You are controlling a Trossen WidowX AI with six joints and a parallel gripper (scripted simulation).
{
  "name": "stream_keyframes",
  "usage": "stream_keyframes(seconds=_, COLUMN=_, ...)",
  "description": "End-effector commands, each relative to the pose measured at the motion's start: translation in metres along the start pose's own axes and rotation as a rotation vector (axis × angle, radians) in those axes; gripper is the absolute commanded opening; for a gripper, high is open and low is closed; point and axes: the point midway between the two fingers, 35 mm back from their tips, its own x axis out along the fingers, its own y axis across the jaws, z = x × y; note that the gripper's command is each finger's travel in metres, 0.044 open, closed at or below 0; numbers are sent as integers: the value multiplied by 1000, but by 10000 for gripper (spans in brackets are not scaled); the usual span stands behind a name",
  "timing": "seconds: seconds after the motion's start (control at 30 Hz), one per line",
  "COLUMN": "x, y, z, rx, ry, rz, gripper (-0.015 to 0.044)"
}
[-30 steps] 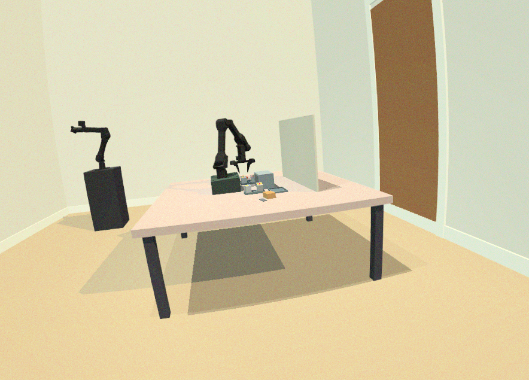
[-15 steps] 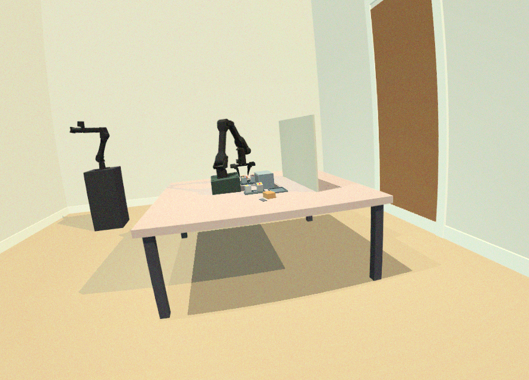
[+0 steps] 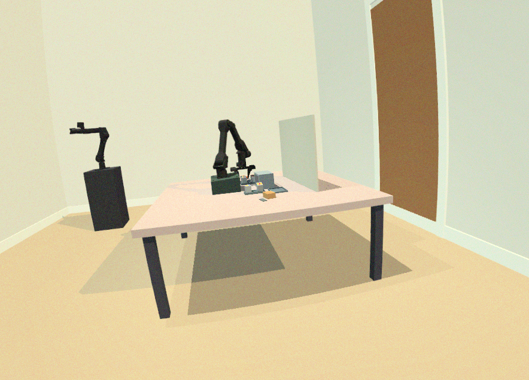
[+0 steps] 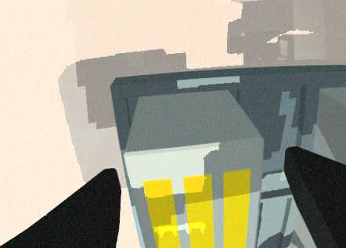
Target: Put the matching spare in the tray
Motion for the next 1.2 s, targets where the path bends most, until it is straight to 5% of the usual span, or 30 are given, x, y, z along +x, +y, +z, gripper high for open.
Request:
stream_keyframes(seconds=0.0, x=8, y=2, z=-1, rx=5, ry=-2, rz=6, gripper=300)
stream_keyframes(seconds=0.37, x=10, y=2, z=-1, rx=5, ry=-2, rz=6, gripper=300)
stream_keyframes(seconds=0.53, x=10, y=2, z=-2, rx=0, ry=3, rz=2, gripper=169)
stream_keyframes(seconds=0.8, x=10, y=2, z=-2, rx=0, ry=3, rz=2, gripper=115)
stream_keyframes(seconds=0.93, x=10, y=2, z=-2, rx=0, ry=3, rz=2, gripper=10)
stream_keyframes(seconds=1.17, x=10, y=2, z=-2, rx=0, ry=3, rz=2, gripper=0)
